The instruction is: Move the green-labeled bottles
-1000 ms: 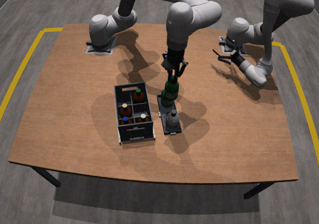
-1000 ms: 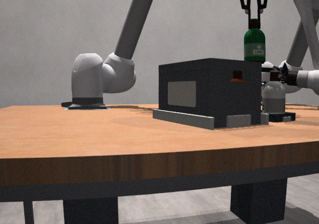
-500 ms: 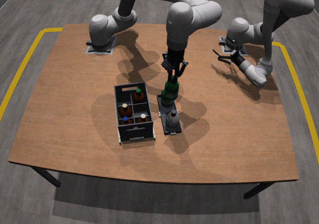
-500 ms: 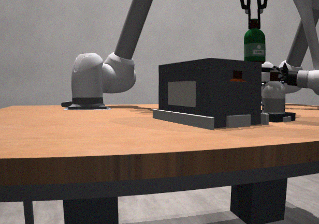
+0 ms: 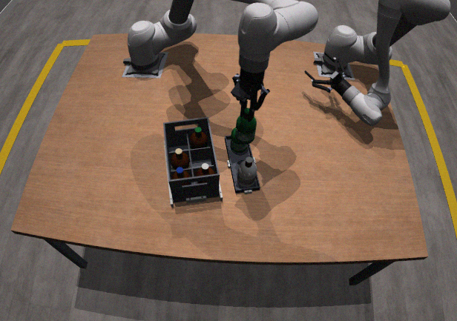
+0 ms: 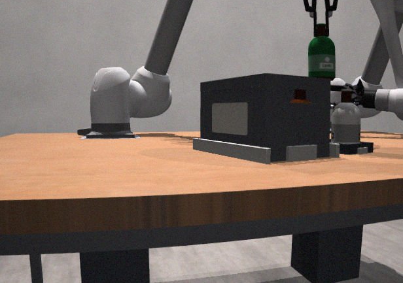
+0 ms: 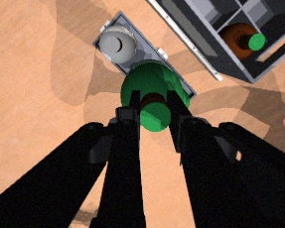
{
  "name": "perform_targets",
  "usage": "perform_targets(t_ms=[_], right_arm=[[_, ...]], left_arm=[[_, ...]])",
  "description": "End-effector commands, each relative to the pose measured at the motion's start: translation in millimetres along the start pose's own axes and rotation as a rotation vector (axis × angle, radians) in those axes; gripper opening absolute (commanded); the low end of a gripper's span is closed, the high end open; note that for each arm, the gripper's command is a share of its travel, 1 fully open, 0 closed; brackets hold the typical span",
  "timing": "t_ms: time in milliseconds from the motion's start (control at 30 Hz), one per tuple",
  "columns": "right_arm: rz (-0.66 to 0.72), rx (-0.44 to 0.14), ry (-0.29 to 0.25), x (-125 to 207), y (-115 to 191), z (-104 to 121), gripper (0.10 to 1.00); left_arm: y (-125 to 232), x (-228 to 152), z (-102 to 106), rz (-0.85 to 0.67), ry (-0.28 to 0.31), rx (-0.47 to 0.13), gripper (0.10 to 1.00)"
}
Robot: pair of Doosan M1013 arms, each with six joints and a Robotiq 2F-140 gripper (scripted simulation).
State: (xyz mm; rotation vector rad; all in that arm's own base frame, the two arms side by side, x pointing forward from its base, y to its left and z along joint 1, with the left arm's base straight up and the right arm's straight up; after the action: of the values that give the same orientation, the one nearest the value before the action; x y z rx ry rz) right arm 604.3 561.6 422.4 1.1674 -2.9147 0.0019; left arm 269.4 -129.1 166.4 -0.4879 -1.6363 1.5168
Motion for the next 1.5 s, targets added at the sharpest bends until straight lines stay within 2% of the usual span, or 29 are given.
perform_targets(t_ms=[0,1467], right_arm=[[0.0,0.0,-0.002,0.1,0.1,-1.5,0.099],[0.0,0.0,-0.002,8.6,-7.8,-1.5,0.099]], left_arm=[[-0.2,0.1,0.0,0.0,0.0,0.0,1.0],[-0.2,0.1,0.0,0.0,0.0,0.0,1.0]])
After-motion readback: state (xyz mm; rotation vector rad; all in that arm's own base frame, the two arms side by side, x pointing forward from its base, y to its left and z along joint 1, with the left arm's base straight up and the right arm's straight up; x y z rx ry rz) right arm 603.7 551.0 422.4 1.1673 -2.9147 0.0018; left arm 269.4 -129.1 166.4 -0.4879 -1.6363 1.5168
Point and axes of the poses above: on each arm, the point where the finger pads meet when closed, its own z axis out along the fingers, its own x axis across the jaws, y = z × x, the point moved 8 cm from there along -z, back along the fingers, and after that the axes turned 15 degrees about z, right-handed, at the moved point
